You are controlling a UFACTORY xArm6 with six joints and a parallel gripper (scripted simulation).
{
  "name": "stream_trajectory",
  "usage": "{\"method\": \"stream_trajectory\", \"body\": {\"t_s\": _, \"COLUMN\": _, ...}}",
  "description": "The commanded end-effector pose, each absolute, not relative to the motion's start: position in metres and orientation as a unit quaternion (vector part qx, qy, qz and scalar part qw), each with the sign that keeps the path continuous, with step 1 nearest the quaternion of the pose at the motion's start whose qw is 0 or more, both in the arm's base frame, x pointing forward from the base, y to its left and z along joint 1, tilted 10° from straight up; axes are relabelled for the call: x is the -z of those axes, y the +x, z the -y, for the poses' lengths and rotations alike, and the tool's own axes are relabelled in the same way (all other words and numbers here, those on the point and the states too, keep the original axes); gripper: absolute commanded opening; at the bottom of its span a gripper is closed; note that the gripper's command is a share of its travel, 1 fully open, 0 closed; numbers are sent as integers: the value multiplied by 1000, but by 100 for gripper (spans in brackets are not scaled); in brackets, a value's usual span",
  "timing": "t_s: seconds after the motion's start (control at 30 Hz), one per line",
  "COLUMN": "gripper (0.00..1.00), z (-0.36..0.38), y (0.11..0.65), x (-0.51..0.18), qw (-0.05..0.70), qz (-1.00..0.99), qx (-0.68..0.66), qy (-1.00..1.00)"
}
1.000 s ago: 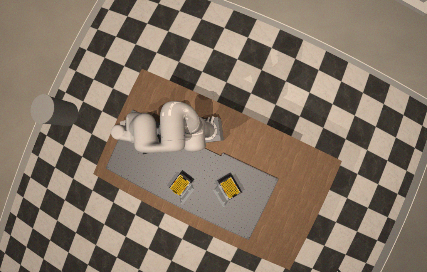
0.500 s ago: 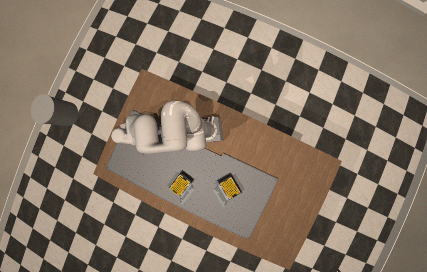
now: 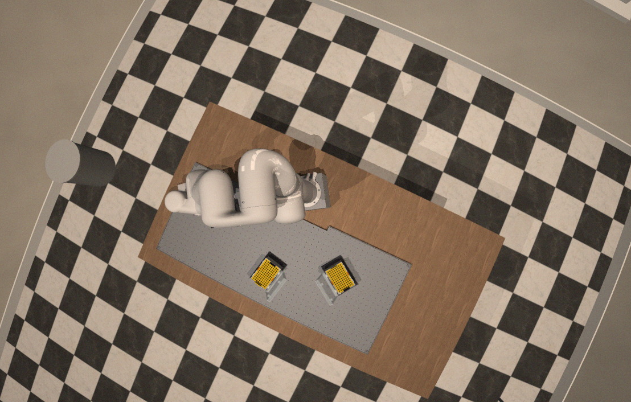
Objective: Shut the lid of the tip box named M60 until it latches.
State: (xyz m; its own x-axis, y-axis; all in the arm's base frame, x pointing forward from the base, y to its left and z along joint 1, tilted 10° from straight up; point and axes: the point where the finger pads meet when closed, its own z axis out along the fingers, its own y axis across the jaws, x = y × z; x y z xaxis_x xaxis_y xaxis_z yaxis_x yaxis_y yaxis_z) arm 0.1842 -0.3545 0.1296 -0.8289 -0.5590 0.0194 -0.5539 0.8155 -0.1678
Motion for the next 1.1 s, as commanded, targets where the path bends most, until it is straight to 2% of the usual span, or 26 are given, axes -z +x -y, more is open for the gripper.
{"method": "stream_trajectory", "body": {"t_s": 0.0, "gripper": 0, "z": 356, "y": 185, "x": -131, "qw": 16, "qz": -952, "qx": 85, "qy": -292}}
{"method": "stream_trajectory", "body": {"t_s": 1.07, "gripper": 0, "z": 347, "y": 181, "x": -184, "qw": 16, "qz": -952, "qx": 85, "qy": -292}}
